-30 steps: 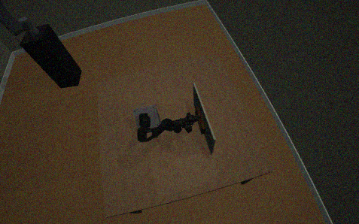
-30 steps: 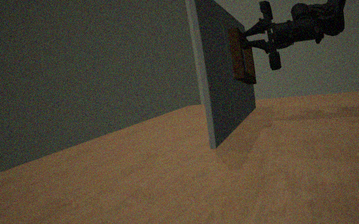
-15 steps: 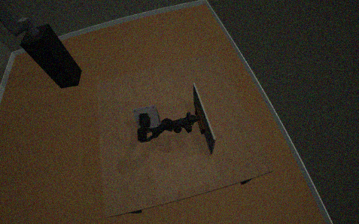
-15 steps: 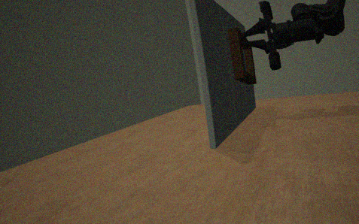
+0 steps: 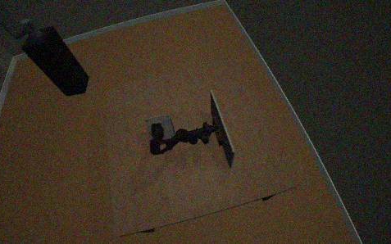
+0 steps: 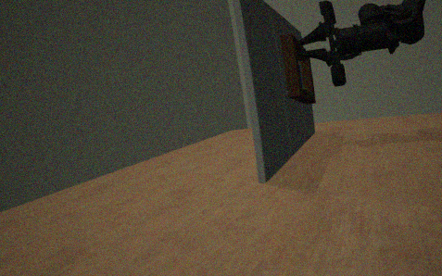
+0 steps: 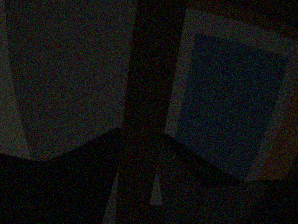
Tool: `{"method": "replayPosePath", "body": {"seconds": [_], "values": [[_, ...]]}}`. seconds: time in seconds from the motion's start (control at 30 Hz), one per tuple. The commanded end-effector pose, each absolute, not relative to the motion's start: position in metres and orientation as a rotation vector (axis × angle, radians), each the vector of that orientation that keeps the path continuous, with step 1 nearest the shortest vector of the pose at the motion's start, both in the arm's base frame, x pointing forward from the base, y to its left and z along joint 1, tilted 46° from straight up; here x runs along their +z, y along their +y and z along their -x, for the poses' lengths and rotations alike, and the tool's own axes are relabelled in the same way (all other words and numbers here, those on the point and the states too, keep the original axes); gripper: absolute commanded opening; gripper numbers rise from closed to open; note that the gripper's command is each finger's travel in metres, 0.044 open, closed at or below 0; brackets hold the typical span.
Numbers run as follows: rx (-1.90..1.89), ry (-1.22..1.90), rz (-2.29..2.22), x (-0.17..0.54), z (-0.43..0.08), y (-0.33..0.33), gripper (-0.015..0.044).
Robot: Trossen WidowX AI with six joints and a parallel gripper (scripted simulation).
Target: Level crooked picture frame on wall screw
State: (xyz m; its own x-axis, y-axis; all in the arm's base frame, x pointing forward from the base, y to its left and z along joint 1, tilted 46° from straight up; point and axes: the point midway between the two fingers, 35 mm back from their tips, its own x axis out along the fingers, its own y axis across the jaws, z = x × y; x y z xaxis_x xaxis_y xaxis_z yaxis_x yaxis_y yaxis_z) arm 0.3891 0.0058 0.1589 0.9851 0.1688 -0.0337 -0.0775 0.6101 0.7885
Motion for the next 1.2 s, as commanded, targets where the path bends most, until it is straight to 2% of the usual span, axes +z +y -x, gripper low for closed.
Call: {"method": "replayPosePath", "body": {"seconds": [0.0,1.17], "values": [[0.153,0.109,-0.909,0.1590,-0.3887,0.0107,0.0000],[0.153,0.109,-0.909,0.1568,-0.3883,0.0122,0.0000]]}}
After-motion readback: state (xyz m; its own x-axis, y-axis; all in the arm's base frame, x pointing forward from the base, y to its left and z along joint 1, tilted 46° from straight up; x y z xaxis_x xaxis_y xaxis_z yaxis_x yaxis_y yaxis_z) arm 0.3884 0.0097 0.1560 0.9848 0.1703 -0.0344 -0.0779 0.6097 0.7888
